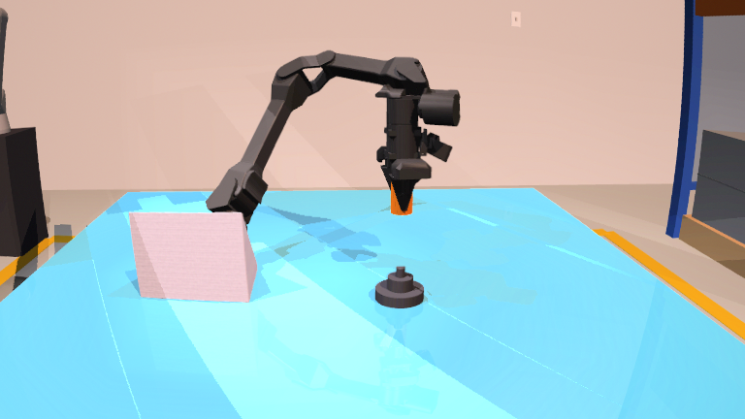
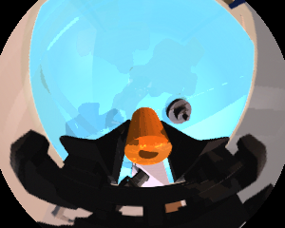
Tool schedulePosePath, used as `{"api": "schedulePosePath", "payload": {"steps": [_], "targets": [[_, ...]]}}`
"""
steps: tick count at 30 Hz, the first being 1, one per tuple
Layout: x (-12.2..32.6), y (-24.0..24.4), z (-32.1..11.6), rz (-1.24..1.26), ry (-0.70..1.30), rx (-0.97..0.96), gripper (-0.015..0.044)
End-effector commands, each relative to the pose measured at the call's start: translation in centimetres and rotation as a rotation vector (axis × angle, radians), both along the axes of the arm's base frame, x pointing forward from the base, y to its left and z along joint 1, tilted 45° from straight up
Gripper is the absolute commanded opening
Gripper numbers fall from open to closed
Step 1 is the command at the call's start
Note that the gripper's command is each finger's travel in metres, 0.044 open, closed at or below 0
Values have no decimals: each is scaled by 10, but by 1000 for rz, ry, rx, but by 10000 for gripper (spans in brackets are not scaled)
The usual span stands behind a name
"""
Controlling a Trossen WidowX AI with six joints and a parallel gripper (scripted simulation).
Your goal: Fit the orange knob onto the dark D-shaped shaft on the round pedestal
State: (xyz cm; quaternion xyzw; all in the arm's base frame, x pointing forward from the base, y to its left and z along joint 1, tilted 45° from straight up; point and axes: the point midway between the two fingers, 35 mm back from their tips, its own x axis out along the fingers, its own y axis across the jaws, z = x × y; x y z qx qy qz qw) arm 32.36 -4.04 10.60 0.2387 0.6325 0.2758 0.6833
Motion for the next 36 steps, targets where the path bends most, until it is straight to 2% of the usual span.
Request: {"api": "schedulePosePath", "payload": {"steps": [1, 36], "targets": [[0, -10, -12, 2, -3, -4, 0], [-15, -69, -107, 35, -19, 11, 0]]}}
